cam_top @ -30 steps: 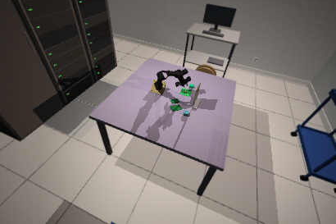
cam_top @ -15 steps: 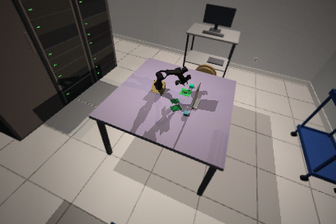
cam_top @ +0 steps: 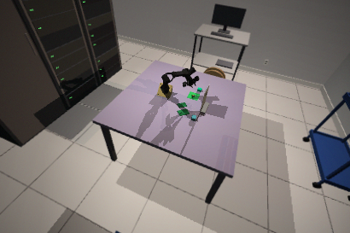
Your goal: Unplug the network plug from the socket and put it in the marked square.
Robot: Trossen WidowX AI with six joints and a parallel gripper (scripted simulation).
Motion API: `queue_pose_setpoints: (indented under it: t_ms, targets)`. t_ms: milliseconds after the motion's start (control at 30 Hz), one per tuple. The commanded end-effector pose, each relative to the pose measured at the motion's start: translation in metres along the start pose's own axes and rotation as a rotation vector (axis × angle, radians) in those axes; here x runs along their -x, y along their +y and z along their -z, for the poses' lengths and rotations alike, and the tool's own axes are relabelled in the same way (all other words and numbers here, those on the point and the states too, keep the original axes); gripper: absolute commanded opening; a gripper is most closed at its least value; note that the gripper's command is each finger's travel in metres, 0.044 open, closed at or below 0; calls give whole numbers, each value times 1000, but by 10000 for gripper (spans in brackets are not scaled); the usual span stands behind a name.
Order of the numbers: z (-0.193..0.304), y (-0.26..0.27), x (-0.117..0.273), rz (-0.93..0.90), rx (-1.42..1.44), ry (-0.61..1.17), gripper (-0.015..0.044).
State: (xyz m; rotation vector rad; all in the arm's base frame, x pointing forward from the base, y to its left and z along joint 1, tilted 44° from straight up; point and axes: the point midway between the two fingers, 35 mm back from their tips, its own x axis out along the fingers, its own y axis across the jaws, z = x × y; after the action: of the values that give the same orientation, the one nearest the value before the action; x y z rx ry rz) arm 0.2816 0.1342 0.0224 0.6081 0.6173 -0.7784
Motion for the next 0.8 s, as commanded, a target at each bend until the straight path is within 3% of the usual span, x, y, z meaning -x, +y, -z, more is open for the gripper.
queue_pose_setpoints:
  t_ms: [0,767]
  targets:
    - [1,7,7,-1,-3,1,156]
    - [0,46,65,-3,-7,0,156]
